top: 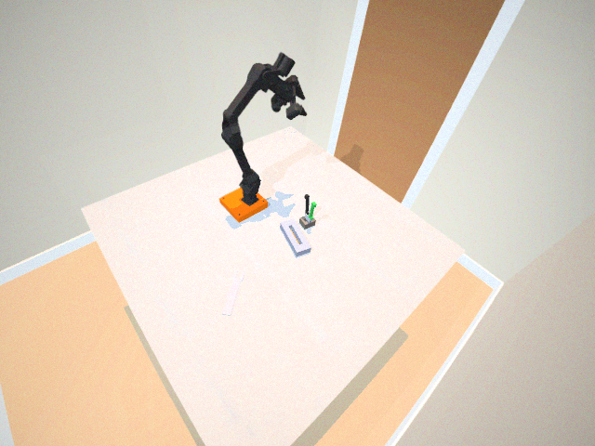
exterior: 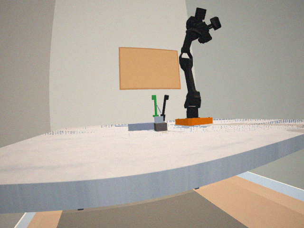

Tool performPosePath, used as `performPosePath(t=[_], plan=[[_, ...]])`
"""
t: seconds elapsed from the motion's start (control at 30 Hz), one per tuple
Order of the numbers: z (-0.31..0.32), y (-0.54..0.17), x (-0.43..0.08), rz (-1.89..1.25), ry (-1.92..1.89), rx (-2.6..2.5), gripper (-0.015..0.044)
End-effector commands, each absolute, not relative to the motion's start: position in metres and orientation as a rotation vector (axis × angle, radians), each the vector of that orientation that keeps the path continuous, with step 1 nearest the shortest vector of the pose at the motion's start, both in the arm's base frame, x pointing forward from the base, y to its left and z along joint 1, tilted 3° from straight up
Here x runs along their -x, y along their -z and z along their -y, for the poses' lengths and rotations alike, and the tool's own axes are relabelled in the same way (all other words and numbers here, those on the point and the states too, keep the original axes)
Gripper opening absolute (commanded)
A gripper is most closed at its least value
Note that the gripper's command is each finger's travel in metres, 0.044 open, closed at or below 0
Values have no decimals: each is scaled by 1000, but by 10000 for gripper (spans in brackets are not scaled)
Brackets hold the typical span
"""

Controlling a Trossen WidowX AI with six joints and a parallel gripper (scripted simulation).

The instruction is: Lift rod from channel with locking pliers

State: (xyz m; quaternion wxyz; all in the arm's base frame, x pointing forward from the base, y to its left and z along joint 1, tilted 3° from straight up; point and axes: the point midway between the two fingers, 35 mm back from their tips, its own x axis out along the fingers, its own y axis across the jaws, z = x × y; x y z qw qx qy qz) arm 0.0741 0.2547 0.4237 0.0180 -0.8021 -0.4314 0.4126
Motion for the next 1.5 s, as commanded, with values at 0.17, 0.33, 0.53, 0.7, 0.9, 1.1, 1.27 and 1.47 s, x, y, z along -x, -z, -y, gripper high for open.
performPosePath(t=[0.17, 0.33, 0.53, 0.7, 0.9, 1.1, 1.27, 1.47], plan=[[-256, -419, -133, 839, -1182, 2214, 440], [-237, -410, -198, 426, -988, 1828, 440], [-196, -392, -257, 135, -733, 1360, 440], [-161, -380, -286, 32, -567, 1066, 440], [-112, -363, -310, -28, -368, 712, 440], [-58, -344, -320, -22, -179, 363, 440], [-13, -328, -318, 29, -36, 78, 440], [0, -323, -316, 50, 0, 0, 440]])
